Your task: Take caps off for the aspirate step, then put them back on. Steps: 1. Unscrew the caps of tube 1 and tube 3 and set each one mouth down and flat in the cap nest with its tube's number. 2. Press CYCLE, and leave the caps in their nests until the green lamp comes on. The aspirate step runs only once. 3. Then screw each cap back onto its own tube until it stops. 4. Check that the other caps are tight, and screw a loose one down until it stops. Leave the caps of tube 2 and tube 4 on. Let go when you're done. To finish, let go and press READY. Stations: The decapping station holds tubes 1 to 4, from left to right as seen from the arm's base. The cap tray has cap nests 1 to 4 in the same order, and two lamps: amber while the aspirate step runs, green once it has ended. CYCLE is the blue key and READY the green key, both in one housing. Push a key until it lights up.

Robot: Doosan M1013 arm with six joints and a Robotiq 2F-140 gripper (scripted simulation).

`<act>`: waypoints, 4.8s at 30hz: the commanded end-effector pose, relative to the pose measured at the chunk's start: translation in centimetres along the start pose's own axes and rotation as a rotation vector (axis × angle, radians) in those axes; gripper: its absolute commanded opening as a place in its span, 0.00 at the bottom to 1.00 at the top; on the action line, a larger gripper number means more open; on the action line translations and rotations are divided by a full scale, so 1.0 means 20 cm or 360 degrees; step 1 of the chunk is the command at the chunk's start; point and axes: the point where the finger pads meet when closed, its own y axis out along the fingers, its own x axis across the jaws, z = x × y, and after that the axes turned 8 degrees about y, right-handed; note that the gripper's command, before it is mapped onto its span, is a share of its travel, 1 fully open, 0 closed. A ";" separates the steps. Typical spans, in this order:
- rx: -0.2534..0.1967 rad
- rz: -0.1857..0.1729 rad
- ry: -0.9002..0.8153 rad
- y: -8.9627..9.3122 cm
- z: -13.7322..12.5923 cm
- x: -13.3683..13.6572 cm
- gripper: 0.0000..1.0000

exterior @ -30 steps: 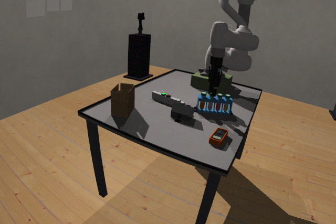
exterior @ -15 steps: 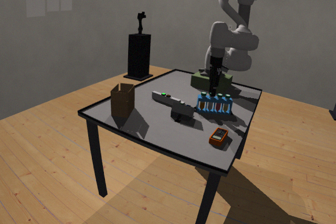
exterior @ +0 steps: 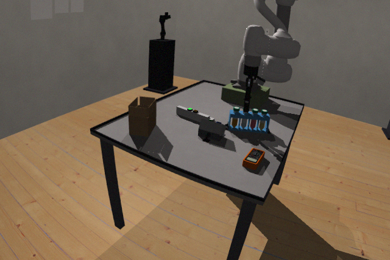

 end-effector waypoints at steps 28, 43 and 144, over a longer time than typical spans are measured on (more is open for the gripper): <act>-0.0010 -0.0003 -0.0051 0.00 0.00 0.00 0.41; -0.0011 0.0000 -0.0879 0.00 0.00 0.00 0.41; -0.0012 0.0001 -0.1127 0.00 0.00 0.00 0.30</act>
